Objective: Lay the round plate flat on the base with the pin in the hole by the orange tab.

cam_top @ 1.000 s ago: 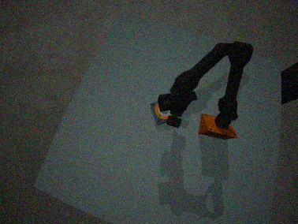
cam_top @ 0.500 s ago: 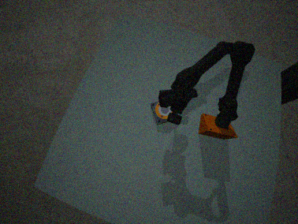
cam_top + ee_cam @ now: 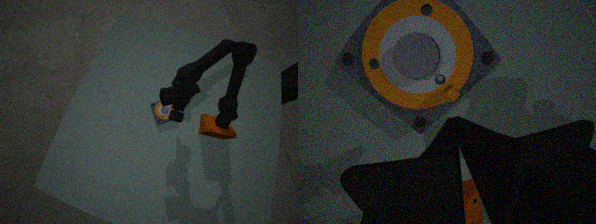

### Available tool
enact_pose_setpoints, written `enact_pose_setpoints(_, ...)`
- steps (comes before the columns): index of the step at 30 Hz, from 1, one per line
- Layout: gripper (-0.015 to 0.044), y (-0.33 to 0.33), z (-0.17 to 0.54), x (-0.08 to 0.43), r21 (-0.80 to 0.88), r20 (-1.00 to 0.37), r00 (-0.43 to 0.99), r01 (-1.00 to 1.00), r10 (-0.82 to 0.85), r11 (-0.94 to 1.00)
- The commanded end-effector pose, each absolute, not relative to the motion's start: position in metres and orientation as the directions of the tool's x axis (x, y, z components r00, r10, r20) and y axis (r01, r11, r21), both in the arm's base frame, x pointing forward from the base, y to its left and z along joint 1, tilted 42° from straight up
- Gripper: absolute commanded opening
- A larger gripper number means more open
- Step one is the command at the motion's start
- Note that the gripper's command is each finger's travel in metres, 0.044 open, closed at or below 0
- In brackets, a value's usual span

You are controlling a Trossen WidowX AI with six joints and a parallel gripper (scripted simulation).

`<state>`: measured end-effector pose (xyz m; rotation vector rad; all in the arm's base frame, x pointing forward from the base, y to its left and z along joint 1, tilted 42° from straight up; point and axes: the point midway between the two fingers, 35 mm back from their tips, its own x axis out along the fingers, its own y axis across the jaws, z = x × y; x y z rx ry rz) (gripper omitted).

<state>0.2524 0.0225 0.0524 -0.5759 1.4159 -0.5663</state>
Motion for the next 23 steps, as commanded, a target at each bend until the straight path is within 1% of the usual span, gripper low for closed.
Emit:
enact_pose_setpoints(1, 0.0000, 0.0309, 0.0620, 0.2514, -0.666, -0.742, 0.076, 0.030, -0.666, 0.745)
enact_pose_setpoints(23, 0.0000, 0.0253, 0.0555, 0.2523, -0.671, -0.738, 0.077, 0.022, -0.671, 0.741)
